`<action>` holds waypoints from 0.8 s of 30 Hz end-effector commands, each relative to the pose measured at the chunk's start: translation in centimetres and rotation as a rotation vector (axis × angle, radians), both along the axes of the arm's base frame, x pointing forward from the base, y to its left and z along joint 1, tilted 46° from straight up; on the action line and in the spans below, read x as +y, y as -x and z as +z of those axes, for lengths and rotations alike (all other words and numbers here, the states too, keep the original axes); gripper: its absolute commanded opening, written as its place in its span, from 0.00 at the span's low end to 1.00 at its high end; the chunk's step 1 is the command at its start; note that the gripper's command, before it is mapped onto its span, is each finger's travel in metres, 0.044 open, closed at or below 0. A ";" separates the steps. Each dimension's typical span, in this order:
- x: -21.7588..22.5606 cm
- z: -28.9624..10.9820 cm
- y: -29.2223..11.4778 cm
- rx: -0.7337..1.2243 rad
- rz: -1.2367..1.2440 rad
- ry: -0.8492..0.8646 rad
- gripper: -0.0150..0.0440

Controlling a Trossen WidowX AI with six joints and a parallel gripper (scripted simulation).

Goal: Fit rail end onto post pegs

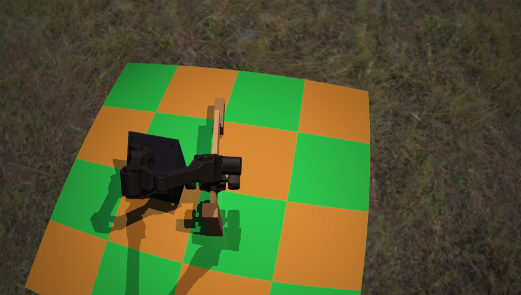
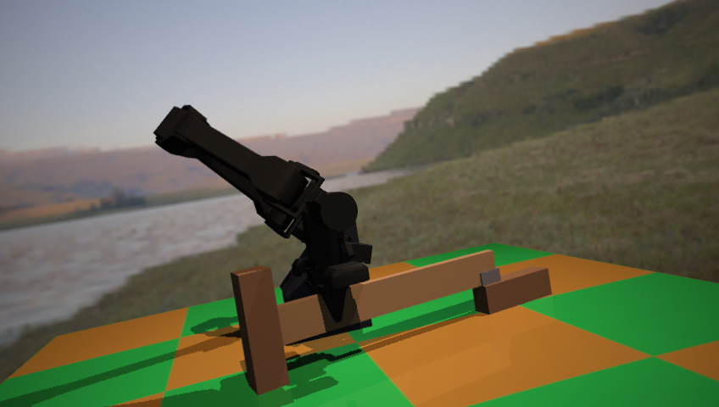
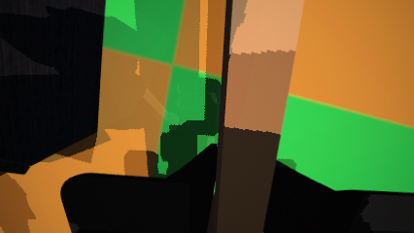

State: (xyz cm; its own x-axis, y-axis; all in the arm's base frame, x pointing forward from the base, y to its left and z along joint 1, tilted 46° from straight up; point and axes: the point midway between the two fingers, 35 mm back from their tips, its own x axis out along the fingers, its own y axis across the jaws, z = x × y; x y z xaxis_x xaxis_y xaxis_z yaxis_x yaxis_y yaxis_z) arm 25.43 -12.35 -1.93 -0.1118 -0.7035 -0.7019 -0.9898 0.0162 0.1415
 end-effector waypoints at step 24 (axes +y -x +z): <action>4.3 0.0 0.0 -0.001 0.007 -0.002 1.00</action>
